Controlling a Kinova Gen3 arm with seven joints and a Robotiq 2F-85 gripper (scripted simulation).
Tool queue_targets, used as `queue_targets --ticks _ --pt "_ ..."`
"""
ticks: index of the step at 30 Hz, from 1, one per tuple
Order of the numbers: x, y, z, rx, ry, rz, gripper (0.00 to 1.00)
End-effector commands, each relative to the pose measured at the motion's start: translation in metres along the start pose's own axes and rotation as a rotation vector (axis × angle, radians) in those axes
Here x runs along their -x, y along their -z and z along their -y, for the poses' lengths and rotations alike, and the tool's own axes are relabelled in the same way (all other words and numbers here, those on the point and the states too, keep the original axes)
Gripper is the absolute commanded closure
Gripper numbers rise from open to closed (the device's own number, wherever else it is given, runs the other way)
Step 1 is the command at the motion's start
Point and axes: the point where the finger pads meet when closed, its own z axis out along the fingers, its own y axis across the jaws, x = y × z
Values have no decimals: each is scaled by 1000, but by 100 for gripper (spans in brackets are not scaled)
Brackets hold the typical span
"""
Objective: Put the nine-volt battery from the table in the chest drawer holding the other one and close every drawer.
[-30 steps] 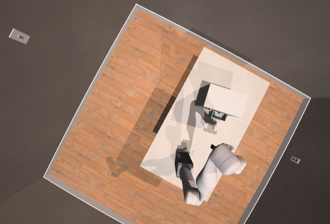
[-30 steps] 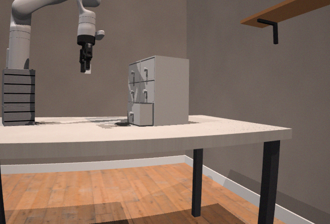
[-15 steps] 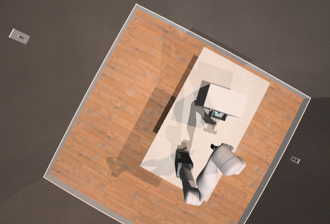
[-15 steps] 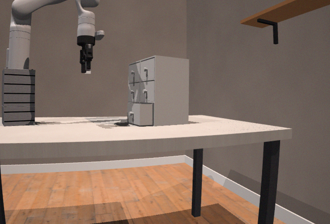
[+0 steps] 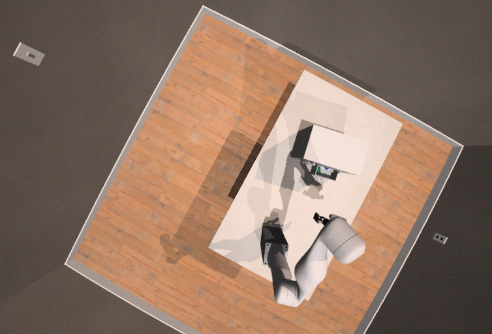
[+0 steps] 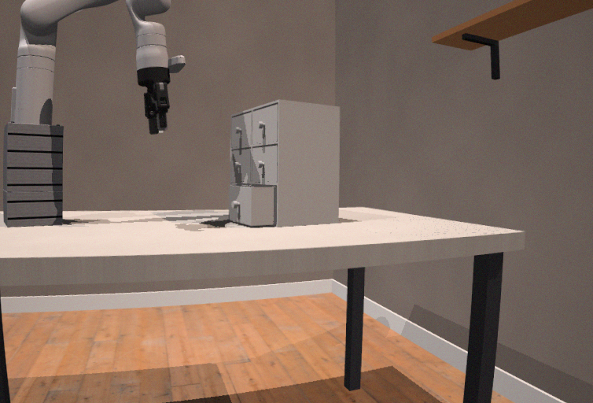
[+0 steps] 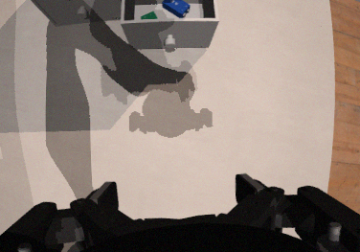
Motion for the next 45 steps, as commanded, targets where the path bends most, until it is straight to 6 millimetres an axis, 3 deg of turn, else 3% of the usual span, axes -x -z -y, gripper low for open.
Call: queue_targets --ticks 1,19,45 --pt "4 -1 -1 -2 -14 -7 0" --pt "-6 -18 -1 0 -14 -202 0" --pt "-34 -62 -2 4 -13 -692 0"
